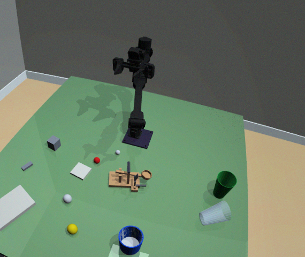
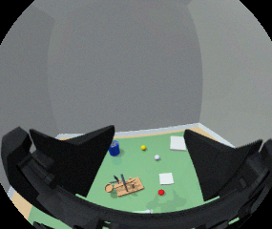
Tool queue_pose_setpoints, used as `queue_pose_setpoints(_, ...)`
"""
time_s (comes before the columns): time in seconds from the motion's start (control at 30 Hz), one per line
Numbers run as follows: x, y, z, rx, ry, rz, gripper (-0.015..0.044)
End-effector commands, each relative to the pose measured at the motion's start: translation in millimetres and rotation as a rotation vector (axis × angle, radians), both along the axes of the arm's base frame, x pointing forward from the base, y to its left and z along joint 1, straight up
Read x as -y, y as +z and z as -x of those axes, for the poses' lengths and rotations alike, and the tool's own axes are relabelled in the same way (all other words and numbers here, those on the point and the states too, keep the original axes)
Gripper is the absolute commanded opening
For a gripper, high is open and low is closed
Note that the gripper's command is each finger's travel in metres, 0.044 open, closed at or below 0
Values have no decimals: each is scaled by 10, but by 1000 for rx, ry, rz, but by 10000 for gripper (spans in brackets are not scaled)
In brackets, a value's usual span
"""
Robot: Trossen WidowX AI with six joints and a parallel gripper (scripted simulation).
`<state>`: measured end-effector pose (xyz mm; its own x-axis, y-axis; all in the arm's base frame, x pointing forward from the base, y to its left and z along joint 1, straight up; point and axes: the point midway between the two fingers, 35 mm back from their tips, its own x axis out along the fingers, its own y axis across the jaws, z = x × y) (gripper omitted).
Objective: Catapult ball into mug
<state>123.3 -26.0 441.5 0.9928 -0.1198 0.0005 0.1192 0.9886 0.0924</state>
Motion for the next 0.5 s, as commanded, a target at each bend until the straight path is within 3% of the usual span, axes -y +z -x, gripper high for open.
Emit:
queue_pose_setpoints(0.0,-2,-2,-5,-2,0,-1,426)
queue_pose_setpoints(0.47,-216,-340,-641,-253,2,-118,440)
